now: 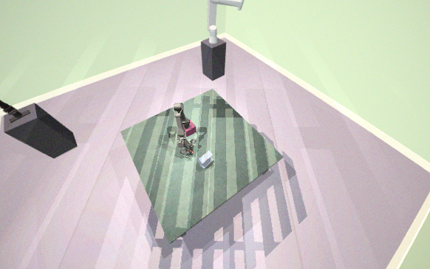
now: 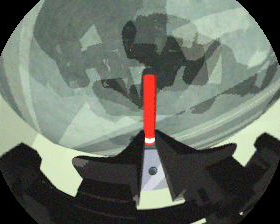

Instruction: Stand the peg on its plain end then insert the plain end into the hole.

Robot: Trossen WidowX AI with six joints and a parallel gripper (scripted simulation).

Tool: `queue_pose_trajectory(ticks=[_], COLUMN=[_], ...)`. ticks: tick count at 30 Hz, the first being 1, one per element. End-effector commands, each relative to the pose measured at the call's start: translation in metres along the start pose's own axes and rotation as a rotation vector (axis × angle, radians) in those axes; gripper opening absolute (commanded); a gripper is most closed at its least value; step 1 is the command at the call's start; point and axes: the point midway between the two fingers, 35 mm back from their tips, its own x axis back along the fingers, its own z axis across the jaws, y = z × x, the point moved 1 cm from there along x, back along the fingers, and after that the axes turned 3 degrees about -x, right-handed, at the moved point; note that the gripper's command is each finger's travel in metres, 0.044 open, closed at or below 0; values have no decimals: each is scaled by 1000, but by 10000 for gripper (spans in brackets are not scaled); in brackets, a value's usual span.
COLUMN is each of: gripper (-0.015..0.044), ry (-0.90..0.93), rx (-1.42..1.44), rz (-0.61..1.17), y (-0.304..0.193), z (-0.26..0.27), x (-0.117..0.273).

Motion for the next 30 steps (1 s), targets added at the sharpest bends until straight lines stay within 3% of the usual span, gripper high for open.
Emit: queue_pose_trajectory(ticks=[1, 30], gripper=[50, 50], ry=[-2, -16], rx=[3, 2], rz=[43, 291], y=[2, 18], z=[0, 0], x=[3, 18])
